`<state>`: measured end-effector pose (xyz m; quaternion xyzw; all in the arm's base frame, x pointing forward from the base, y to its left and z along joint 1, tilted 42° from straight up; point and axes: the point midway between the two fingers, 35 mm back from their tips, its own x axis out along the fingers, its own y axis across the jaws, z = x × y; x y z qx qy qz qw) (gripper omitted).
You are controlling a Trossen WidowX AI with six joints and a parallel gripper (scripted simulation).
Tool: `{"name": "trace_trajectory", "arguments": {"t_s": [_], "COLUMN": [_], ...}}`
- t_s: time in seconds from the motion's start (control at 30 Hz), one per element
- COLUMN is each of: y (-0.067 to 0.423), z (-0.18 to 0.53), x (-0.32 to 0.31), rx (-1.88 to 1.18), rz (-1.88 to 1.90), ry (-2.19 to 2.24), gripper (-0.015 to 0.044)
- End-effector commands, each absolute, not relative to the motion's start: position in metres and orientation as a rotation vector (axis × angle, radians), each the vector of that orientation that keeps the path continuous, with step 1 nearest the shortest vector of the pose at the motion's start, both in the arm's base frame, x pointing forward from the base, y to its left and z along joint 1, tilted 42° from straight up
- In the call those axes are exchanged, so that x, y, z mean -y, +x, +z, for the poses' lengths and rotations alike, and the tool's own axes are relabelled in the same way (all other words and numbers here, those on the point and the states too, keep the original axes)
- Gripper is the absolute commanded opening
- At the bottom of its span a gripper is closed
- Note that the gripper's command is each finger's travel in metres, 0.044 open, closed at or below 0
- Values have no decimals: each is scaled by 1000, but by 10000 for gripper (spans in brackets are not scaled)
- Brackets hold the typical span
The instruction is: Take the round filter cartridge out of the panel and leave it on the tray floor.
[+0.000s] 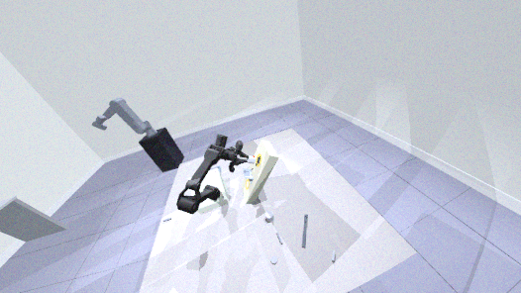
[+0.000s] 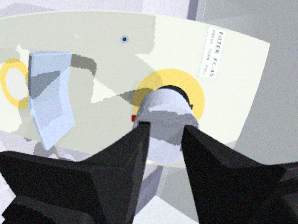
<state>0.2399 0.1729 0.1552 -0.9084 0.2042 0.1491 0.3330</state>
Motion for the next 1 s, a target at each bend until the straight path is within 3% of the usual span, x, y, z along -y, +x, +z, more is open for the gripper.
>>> {"name": "trace_trajectory", "arguments": {"t_s": [0.0, 0.6, 0.73, 0.97], "y": [235, 214, 216, 216], "z": [150, 110, 112, 112], "x": [-165, -126, -132, -132], "rx": [-528, -528, -537, -537], "rz": [379, 380, 395, 395], "ry": [-2362, -2363, -2380, -2380], "gripper": [0, 0, 105, 115]}}
